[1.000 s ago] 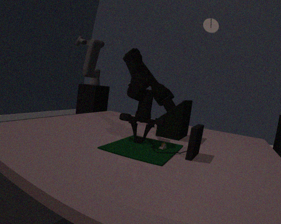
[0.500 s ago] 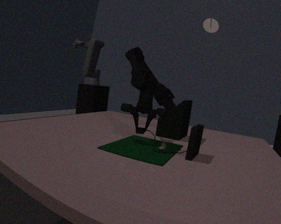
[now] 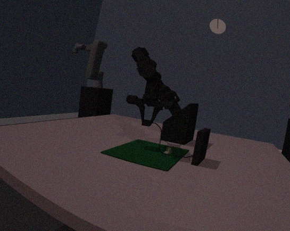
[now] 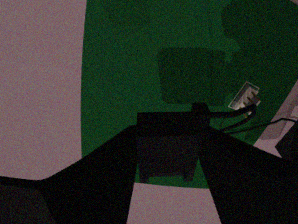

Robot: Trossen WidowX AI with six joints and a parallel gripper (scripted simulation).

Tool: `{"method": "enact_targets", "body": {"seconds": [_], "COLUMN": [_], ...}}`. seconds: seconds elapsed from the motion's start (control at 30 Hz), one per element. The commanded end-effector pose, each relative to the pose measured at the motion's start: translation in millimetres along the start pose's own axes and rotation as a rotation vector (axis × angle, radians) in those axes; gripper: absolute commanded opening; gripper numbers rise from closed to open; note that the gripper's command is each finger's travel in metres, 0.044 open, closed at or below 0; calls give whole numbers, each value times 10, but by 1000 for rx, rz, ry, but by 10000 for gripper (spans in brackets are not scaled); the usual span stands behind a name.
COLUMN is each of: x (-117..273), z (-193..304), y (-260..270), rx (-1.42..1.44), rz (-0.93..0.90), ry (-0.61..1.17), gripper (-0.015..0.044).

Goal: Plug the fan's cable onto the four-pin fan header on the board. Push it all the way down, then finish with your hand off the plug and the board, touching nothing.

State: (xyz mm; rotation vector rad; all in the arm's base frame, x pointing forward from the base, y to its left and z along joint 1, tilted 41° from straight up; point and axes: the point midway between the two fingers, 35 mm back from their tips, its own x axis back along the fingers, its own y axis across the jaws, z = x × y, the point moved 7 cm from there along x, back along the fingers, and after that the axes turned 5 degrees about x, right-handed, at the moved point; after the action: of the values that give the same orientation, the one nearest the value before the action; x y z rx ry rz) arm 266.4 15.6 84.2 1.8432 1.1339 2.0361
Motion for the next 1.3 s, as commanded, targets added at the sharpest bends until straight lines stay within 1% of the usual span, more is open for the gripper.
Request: {"method": "enact_targets", "body": {"seconds": [0.0, 0.13, 0.2, 1.27], "x": [128, 145, 144, 139], "z": [9, 9, 12, 80], "y": [22, 22, 20, -39], "rx": [-8, -2, 44, 1152], "rz": [-8, -8, -7, 49], "ry": [7, 7, 4, -56], "gripper": [0, 0, 0, 0]}}
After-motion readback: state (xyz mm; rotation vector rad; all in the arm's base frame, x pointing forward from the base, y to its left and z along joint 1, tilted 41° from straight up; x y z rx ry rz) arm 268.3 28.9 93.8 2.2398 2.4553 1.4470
